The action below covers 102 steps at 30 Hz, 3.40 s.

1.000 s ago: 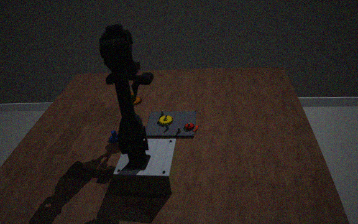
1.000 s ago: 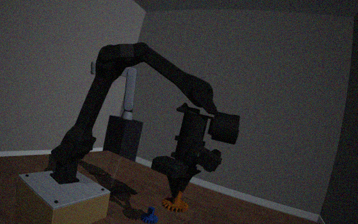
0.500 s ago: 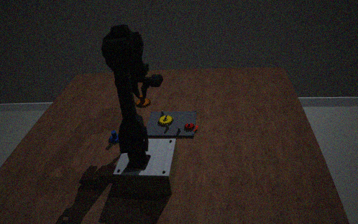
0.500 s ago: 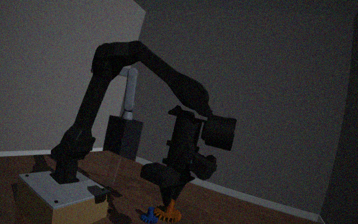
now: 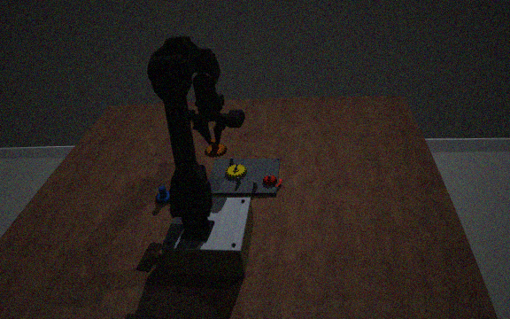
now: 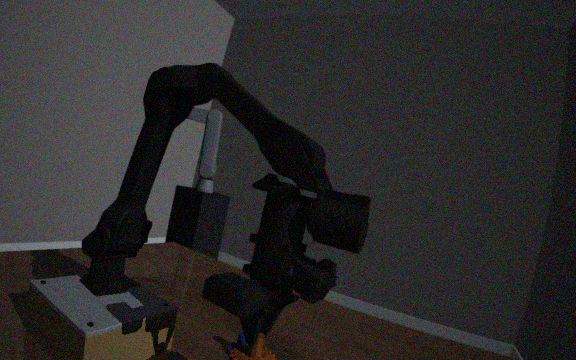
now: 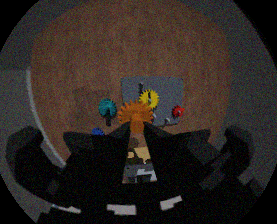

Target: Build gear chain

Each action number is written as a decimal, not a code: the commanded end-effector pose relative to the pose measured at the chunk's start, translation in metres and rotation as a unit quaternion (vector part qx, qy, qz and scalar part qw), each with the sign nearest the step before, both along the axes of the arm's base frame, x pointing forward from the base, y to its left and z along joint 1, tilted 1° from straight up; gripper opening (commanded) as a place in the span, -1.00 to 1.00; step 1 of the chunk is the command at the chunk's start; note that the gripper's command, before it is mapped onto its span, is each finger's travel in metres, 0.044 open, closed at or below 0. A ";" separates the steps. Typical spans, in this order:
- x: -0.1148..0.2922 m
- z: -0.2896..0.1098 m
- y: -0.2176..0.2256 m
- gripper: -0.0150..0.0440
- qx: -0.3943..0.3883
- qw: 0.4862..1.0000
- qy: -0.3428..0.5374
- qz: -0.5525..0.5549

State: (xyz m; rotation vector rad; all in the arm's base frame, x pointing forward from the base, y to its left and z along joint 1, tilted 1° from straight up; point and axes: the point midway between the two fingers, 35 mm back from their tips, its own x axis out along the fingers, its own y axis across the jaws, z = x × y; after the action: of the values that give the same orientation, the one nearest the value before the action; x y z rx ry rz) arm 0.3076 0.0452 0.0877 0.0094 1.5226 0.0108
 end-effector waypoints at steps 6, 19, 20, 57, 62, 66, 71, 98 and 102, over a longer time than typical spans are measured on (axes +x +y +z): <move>-0.002 -0.006 -0.022 -0.49 0.001 1.000 -0.002 0.002; -0.009 -0.017 -0.051 -0.49 -0.001 1.000 -0.002 0.004; -0.010 -0.017 -0.053 -0.49 -0.001 1.000 -0.002 0.004; -0.042 -0.043 -0.120 -0.49 -0.006 1.000 -0.001 0.008; -0.043 -0.042 -0.120 -0.49 -0.006 1.000 -0.001 0.008; -0.043 -0.042 -0.120 -0.49 -0.006 1.000 -0.001 0.008; -0.043 -0.042 -0.120 -0.49 -0.006 1.000 -0.001 0.008; -0.041 -0.070 -0.121 -0.49 -0.008 0.998 -0.002 0.060; -0.041 -0.076 -0.120 -0.49 -0.007 0.999 -0.001 0.033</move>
State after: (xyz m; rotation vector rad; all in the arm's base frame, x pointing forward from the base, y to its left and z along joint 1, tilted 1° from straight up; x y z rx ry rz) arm 0.2660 -0.0762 0.0170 -0.0861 1.5212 0.0787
